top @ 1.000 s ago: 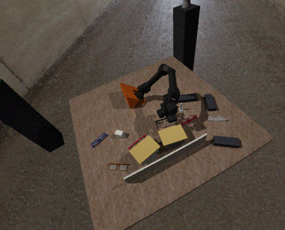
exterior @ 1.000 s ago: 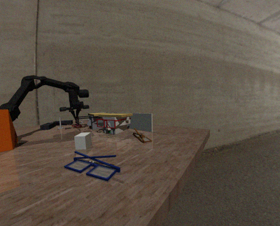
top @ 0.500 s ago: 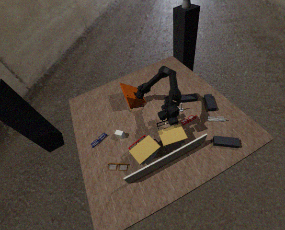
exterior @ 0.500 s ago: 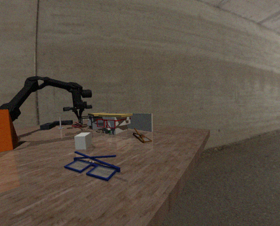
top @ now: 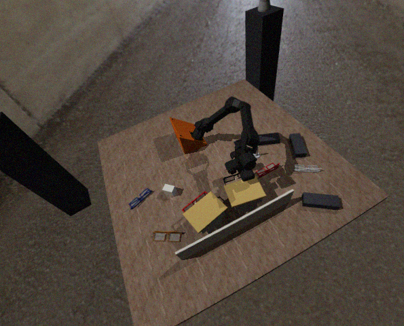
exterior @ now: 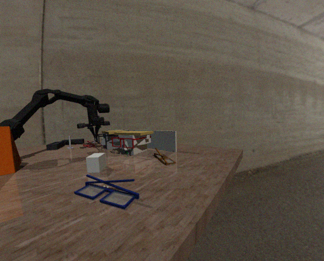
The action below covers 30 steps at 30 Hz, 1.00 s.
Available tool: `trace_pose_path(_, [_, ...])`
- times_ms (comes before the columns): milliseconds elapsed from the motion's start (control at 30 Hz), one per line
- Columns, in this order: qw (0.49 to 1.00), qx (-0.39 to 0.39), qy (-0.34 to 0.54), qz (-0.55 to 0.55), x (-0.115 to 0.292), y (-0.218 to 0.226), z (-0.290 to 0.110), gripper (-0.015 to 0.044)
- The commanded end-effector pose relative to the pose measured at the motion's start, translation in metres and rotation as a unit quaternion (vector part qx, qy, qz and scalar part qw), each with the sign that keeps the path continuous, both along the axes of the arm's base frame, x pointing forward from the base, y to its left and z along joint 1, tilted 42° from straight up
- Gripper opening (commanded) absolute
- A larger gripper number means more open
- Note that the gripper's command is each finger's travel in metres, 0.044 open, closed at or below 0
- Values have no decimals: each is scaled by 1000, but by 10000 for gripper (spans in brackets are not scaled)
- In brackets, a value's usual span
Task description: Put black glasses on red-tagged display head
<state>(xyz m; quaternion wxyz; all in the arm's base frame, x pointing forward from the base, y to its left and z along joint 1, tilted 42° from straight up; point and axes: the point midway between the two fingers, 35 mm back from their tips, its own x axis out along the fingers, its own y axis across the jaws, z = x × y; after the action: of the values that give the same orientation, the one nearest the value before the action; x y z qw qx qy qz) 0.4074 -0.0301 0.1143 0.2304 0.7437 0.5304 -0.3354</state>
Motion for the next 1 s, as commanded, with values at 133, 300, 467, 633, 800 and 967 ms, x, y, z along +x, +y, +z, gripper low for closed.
trace_pose_path(133, [1000,1,1,-1,11,-2,0,0])
trace_pose_path(300, [1000,1,1,0,16,-4,0,0])
trace_pose_path(467, [1000,1,1,0,18,-4,-1,0])
trace_pose_path(633, [1000,1,1,0,19,-4,-1,0])
trace_pose_path(800, [1000,1,1,0,19,-4,-2,0])
trace_pose_path(967, [1000,1,1,0,19,-3,-2,0])
